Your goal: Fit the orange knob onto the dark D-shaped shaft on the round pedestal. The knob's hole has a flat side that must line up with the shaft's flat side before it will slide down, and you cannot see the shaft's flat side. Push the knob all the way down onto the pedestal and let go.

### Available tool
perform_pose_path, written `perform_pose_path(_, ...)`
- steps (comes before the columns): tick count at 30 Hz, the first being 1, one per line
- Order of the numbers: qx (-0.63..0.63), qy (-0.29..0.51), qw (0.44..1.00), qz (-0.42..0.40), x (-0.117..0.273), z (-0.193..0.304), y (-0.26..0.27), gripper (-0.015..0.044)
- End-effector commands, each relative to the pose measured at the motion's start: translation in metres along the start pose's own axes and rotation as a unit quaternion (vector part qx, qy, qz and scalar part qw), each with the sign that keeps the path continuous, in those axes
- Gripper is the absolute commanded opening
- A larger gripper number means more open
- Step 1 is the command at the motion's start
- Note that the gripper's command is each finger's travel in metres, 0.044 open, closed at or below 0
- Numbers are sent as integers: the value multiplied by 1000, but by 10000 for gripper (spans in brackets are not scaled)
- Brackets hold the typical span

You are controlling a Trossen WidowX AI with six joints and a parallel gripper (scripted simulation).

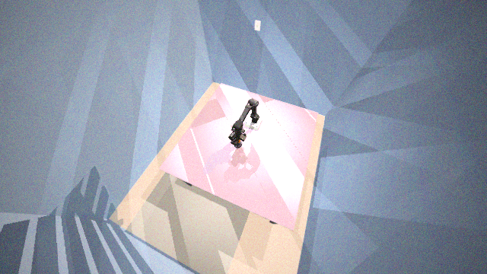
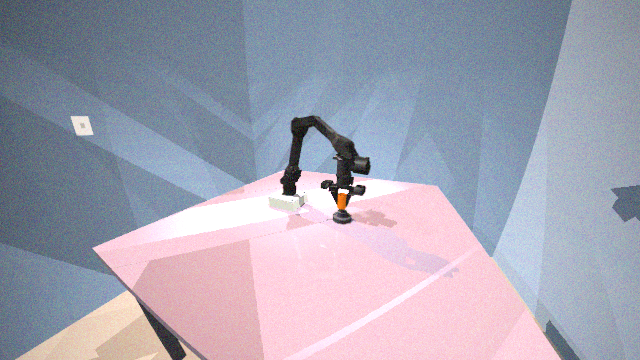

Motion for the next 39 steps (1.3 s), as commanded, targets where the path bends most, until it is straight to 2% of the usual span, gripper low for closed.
perform_pose_path(1, 3, 0, 1000, 4, 3, 1, -4, 0)
perform_pose_path(39, 29, 0, 1000, 4, -1, 0, -2, 0)
Point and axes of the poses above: the point midway between the two fingers, 35 mm back from their tips, its own x axis back along the fingers, its own y axis across the jaws, z = x × y, the point moved 4 cm from there along x, back along the fingers, and after that the axes turned 6 degrees about x, right-handed, at the moved point
